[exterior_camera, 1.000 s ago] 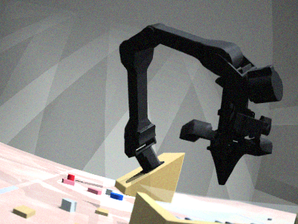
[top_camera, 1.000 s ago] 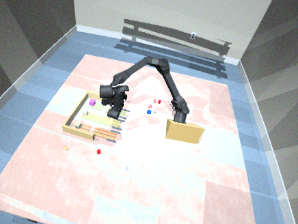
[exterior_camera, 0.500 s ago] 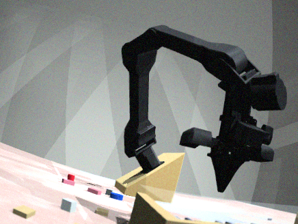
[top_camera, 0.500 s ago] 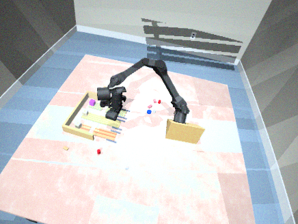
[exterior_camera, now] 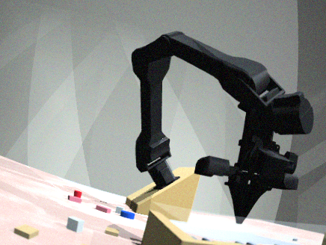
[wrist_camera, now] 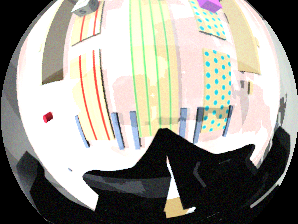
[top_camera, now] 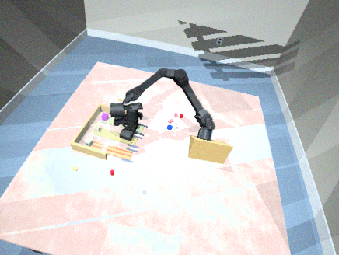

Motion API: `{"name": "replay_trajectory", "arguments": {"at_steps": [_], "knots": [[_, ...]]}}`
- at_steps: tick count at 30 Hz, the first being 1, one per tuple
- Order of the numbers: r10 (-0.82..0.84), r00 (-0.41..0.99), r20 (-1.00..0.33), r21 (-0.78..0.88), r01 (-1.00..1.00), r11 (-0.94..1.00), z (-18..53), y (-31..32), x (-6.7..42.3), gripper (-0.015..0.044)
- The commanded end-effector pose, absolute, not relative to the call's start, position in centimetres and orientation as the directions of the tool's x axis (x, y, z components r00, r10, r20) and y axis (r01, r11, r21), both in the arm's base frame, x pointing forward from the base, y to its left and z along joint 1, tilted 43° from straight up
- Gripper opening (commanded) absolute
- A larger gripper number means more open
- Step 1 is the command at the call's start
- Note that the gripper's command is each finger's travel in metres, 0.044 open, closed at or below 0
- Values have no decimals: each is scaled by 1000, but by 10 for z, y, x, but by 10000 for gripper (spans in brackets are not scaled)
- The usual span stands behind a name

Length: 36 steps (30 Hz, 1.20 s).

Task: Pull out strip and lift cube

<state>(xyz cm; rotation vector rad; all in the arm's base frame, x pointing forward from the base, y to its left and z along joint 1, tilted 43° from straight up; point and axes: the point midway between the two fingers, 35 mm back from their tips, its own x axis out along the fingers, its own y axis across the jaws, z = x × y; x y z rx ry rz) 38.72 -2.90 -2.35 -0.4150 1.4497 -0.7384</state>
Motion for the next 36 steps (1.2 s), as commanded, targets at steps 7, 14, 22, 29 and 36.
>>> {"name": "replay_trajectory", "arguments": {"at_steps": [7, 14, 22, 29, 36], "knots": [[-680, -53, -731, -676, 189, 712, -40, -43, 383, 0], [-681, -53, -730, -677, 190, 711, -49, -51, 383, 0], [-682, -53, -730, -678, 190, 711, -54, -56, 383, 0], [-682, -53, -730, -678, 190, 711, -54, -56, 383, 0], [-682, -53, -730, -678, 190, 711, -54, -56, 383, 0]]}}
